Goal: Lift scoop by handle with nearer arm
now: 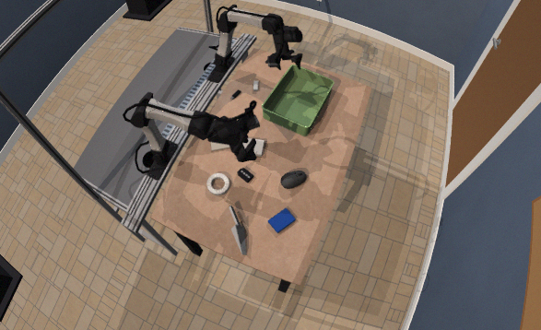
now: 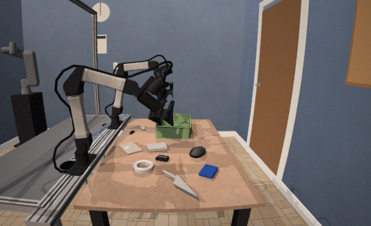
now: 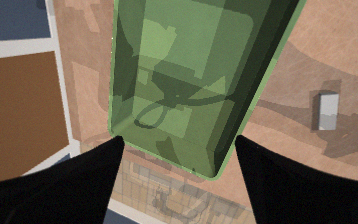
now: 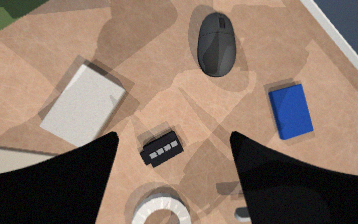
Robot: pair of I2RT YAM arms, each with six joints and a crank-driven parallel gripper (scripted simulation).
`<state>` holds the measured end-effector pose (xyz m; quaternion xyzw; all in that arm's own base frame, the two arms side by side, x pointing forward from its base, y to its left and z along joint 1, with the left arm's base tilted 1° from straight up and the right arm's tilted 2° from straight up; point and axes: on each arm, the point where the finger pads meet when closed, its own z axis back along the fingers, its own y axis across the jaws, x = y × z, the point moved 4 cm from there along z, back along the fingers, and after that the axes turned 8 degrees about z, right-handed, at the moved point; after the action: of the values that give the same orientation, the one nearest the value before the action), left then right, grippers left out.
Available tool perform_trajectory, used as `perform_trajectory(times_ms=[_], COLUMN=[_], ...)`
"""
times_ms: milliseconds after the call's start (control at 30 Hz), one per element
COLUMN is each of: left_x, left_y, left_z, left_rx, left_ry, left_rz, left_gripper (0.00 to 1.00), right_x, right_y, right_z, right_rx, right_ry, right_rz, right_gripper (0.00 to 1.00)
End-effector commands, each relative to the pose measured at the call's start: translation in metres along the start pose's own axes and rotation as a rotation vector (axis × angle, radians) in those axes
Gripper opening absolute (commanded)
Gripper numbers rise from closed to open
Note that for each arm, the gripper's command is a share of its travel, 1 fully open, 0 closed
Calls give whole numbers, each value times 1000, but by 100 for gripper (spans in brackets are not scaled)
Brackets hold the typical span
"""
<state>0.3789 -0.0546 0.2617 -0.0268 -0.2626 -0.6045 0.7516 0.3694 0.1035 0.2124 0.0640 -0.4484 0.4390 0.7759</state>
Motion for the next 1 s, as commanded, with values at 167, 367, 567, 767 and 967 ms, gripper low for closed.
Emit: perform_trajectory(times_ms=[167,367,567,767,967], left_x=[4,4,4,21,75], left_y=[1,1,1,23,28], left_z=[4,4,4,-19,-66], left_rx=[13,13,13,124,224], left_ry=[-10,-10,-10,-50,-170], left_rz=[-8,-8,-8,41,82], left_gripper=[100,100,100,100,100], right_x=[5,5,5,-15,-56], right_y=[-1,-1,-1,-9,-33], right_z=[2,2,2,4,11], right_rx=[-7,-7,-7,-81,-238], right_ry=[-14,-14,-14,88,260], right_rz=[6,6,6,-177,-504], right_gripper=[100,100,100,43,43])
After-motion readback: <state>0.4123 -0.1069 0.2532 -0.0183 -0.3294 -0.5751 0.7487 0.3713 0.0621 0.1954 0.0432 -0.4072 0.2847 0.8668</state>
